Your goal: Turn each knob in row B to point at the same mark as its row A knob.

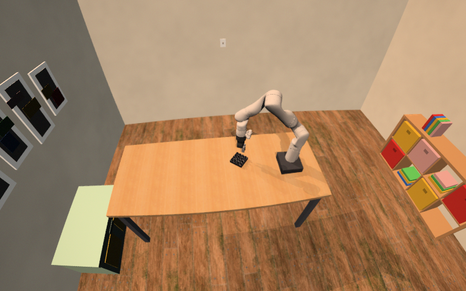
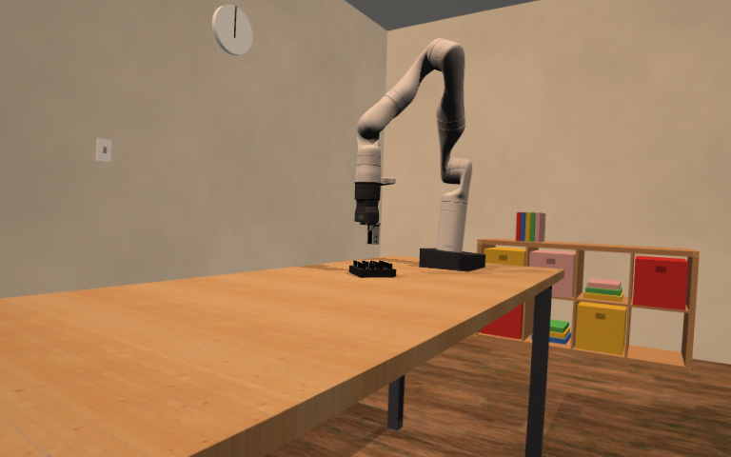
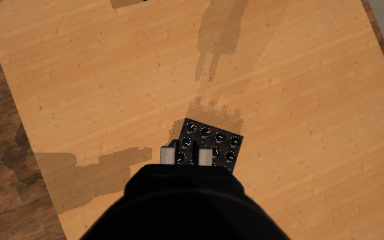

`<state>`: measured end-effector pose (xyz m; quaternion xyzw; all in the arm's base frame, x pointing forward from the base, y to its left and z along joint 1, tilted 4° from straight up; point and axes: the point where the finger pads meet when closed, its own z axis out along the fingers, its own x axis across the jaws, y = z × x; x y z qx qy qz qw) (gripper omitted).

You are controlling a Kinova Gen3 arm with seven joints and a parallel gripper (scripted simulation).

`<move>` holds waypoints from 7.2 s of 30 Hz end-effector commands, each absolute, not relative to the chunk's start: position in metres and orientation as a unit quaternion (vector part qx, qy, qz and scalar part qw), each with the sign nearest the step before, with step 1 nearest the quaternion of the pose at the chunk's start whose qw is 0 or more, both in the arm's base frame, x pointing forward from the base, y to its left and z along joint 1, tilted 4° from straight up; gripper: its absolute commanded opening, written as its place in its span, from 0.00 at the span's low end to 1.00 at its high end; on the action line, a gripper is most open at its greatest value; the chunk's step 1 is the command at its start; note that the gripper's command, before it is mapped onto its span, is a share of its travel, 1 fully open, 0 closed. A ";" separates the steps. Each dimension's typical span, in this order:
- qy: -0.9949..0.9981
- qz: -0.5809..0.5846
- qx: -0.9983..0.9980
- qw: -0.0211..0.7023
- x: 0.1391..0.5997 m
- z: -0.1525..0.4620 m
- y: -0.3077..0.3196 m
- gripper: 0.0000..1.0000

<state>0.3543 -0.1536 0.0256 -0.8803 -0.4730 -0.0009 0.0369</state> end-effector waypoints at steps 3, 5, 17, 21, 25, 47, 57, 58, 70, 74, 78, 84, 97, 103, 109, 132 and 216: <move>-0.473 -0.002 -0.880 0.036 0.355 0.026 -0.154 0.46; -0.473 -0.002 -0.880 0.036 0.355 0.026 -0.154 0.46; -0.473 -0.002 -0.880 0.036 0.355 0.026 -0.154 0.46; -0.473 -0.002 -0.880 0.036 0.355 0.026 -0.154 0.46; -0.473 -0.002 -0.880 0.036 0.355 0.026 -0.154 0.46; -0.473 -0.001 -0.880 0.037 0.354 0.015 -0.153 0.46; -0.473 -0.001 -0.880 0.037 0.354 0.004 -0.152 0.46; -0.473 -0.001 -0.880 0.037 0.354 0.003 -0.152 0.46; -0.473 -0.001 -0.880 0.037 0.354 -0.009 -0.151 0.46; -0.473 -0.001 -0.880 0.037 0.354 -0.013 -0.151 0.46; -0.473 -0.001 -0.880 0.037 0.354 -0.015 -0.151 0.46; -0.473 -0.001 -0.880 0.037 0.354 -0.017 -0.151 0.46; -0.473 -0.001 -0.880 0.037 0.354 -0.017 -0.151 0.46; -0.473 -0.001 -0.880 0.037 0.354 -0.017 -0.151 0.46; -0.473 -0.001 -0.880 0.037 0.354 -0.017 -0.151 0.46; -0.473 -0.001 -0.880 0.037 0.354 -0.018 -0.151 0.46; -0.473 -0.001 -0.880 0.037 0.353 -0.031 -0.150 0.30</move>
